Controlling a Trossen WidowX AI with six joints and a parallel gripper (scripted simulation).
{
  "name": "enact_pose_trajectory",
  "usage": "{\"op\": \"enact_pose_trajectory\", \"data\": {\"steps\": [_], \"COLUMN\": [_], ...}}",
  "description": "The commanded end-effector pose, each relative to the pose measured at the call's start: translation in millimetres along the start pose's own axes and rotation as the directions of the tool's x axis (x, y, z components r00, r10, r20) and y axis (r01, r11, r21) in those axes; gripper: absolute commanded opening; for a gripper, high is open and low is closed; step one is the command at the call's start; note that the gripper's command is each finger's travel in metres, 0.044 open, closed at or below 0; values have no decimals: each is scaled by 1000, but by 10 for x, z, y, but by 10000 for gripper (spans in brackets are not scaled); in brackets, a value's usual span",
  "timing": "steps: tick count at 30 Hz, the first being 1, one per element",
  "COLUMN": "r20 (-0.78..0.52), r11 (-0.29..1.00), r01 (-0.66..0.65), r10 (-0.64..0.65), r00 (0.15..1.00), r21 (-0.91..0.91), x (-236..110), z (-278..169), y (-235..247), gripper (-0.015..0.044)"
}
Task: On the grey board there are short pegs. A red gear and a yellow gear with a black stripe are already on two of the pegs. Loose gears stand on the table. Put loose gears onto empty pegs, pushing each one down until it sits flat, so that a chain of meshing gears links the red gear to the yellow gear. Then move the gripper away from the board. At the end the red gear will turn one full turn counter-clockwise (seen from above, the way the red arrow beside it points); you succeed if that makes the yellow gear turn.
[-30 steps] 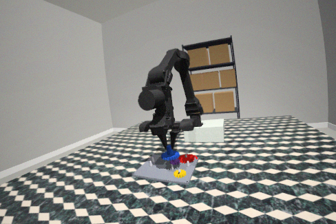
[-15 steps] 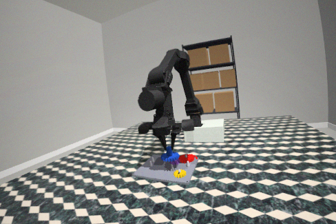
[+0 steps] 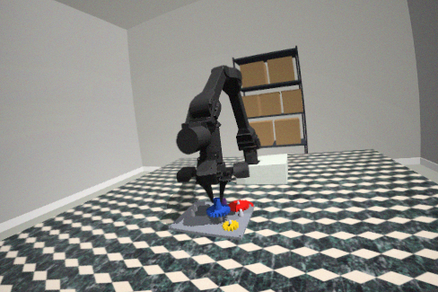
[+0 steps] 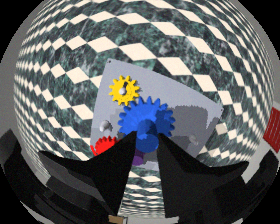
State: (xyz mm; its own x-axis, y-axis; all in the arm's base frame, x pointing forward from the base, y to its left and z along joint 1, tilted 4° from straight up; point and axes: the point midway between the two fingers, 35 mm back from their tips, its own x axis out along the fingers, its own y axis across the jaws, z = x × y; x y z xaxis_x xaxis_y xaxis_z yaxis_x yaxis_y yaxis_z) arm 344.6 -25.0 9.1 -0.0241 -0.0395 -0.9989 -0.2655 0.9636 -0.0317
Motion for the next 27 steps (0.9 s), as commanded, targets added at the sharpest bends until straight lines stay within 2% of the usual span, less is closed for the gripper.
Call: {"op": "enact_pose_trajectory", "data": {"steps": [1, 11, 16, 22, 27], "r20": [-15, -15, -15, -15, -15], "r11": [999, 978, 974, 978, 993], "r01": [-2, 0, 1, 0, -1], "r10": [3, 3, 3, 3, 3], "r00": [1000, 1000, 1000, 1000, 1000], "r21": [46, 210, 224, 208, 119], "x": [97, 251, 198, 116, 89], "z": [-32, -43, -43, -31, -27], "y": [9, 13, 8, 3, 18], "gripper": [0, 0, 0, 0, 0]}}
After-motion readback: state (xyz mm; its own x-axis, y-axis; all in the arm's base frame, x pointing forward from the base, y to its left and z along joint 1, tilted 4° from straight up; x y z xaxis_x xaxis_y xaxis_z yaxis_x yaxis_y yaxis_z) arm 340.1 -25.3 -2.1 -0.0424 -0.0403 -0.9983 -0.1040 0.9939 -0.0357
